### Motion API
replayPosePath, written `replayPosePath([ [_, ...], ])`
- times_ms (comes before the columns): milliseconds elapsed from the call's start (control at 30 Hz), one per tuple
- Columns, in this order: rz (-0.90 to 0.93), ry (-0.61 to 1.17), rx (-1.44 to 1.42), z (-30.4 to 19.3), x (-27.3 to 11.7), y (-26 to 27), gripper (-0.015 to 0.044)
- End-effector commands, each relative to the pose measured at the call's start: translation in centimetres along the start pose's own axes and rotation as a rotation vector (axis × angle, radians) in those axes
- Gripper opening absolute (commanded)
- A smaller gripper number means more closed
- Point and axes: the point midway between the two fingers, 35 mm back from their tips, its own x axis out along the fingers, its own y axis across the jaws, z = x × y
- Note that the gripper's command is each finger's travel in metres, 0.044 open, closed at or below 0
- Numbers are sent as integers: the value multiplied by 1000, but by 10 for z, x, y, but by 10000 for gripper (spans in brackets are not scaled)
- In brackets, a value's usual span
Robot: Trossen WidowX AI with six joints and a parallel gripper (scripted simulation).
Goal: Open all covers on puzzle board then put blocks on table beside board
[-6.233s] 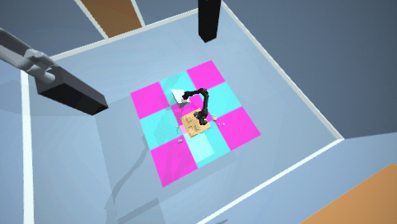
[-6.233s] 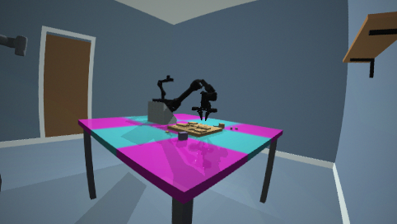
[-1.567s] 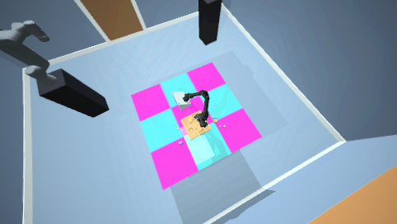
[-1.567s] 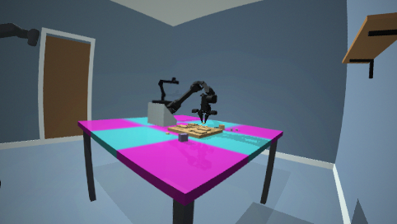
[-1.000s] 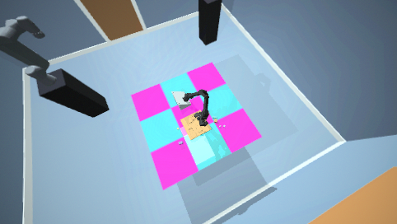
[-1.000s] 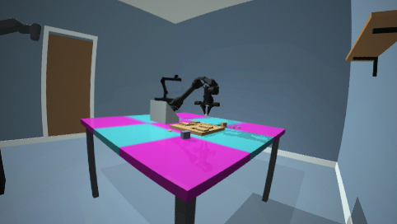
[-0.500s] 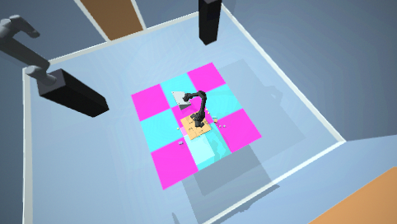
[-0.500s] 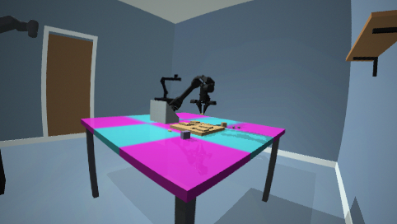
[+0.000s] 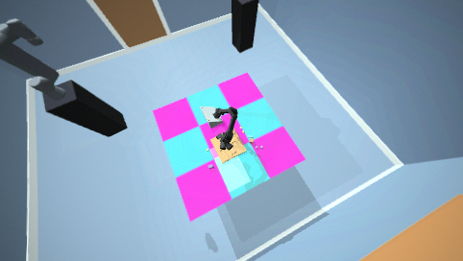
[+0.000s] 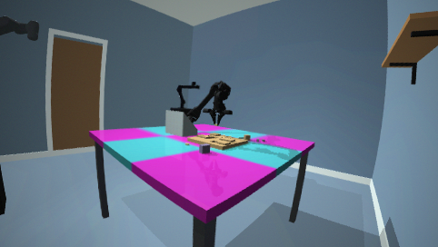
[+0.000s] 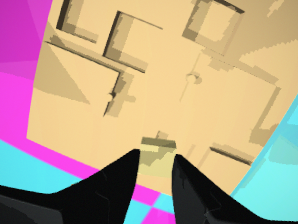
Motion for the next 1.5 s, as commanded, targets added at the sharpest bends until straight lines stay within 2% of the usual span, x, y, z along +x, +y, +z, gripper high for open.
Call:
replayPosePath([
  [0,5,5,-4,-13,0,9,80],
  [1467,15,-6,-5,-130,5,137,80],
])
